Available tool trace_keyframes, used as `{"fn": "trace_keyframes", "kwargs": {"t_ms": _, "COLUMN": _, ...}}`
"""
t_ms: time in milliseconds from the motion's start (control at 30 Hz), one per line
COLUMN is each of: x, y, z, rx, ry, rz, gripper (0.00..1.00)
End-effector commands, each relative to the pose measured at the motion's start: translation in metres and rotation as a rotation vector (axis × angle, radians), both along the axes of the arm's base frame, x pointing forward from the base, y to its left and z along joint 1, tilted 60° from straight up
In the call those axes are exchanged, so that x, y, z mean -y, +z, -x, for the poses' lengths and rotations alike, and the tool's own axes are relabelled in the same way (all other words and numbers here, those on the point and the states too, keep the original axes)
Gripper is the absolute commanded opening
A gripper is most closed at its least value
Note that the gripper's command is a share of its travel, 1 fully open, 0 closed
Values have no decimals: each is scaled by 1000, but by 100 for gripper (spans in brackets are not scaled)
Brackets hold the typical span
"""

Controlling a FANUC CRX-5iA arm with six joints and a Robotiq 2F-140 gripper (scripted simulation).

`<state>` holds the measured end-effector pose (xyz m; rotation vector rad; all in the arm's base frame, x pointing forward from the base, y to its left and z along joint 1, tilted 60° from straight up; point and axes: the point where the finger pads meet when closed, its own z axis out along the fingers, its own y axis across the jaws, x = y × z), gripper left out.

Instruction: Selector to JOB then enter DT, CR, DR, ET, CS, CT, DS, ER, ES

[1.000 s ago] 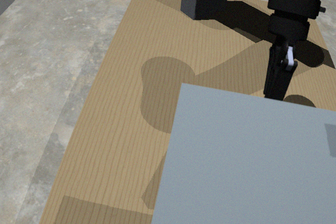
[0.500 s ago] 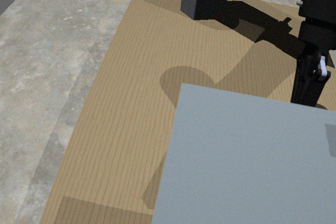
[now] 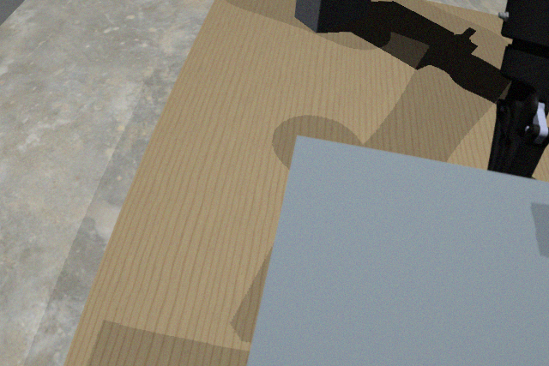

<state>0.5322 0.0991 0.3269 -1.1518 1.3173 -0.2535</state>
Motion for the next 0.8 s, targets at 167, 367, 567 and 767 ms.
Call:
{"fn": "trace_keyframes", "kwargs": {"t_ms": 167, "x": -5, "y": -1, "z": -8, "rx": 1, "ry": -1, "rz": 0, "gripper": 0}}
{"fn": "trace_keyframes", "kwargs": {"t_ms": 367, "x": -7, "y": -2, "z": -12, "rx": 1, "ry": -1, "rz": 0, "gripper": 0}}
{"fn": "trace_keyframes", "kwargs": {"t_ms": 567, "x": -7, "y": -2, "z": -12, "rx": 1, "ry": -1, "rz": 0, "gripper": 0}}
{"fn": "trace_keyframes", "kwargs": {"t_ms": 767, "x": -7, "y": -2, "z": -12, "rx": 1, "ry": -1, "rz": 0, "gripper": 0}}
